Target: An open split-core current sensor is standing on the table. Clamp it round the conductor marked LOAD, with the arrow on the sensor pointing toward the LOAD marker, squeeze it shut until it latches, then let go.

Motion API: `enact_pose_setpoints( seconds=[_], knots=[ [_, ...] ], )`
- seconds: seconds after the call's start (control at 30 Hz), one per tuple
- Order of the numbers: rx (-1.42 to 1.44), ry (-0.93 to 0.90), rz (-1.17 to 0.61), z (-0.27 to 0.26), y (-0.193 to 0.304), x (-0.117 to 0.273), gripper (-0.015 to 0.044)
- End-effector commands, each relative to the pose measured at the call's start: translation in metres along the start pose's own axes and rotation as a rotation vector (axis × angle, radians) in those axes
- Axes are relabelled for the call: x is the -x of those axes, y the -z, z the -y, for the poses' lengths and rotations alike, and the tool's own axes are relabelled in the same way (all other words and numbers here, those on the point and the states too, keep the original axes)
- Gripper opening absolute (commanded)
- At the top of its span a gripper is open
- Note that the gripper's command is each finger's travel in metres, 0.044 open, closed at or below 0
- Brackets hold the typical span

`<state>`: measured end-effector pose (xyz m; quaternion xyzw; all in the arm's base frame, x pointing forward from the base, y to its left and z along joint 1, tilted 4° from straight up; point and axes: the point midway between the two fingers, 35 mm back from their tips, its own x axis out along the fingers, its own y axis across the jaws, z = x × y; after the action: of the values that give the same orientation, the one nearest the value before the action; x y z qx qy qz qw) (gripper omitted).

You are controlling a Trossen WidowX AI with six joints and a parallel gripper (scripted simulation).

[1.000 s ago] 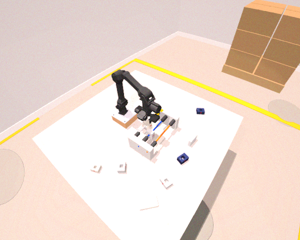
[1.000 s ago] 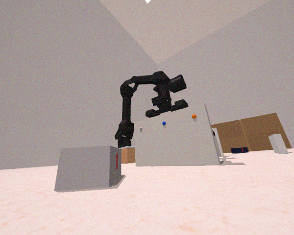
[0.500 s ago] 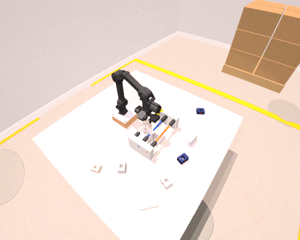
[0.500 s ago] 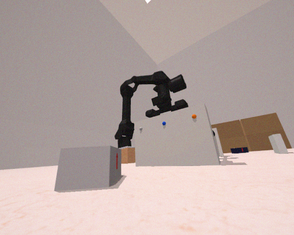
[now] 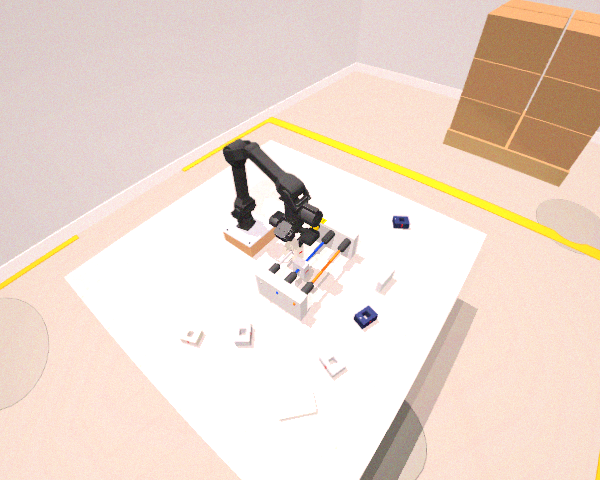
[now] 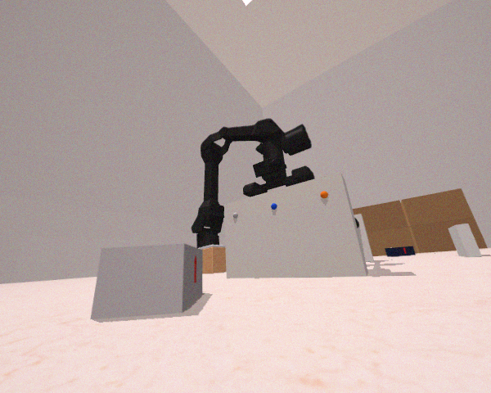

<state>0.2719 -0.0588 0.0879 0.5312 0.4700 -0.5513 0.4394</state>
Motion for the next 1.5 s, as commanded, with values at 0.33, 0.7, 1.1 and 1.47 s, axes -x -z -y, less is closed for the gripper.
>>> enact_pose_setpoints(
  seconds=[0.33, 0.7, 1.1, 1.47],
  knots=[
    [0.000, -0.002, 0.000, 0.000, 0.000, 0.001, 0.0262],
    [0.000, -0.002, 0.000, 0.000, 0.000, 0.001, 0.0440],
    [-0.004, -0.001, -0.003, 0.000, -0.005, -0.039, 0.0440],
    [-0.004, -0.001, -0.003, 0.000, -0.005, -0.053, 0.0440]
  ],
)
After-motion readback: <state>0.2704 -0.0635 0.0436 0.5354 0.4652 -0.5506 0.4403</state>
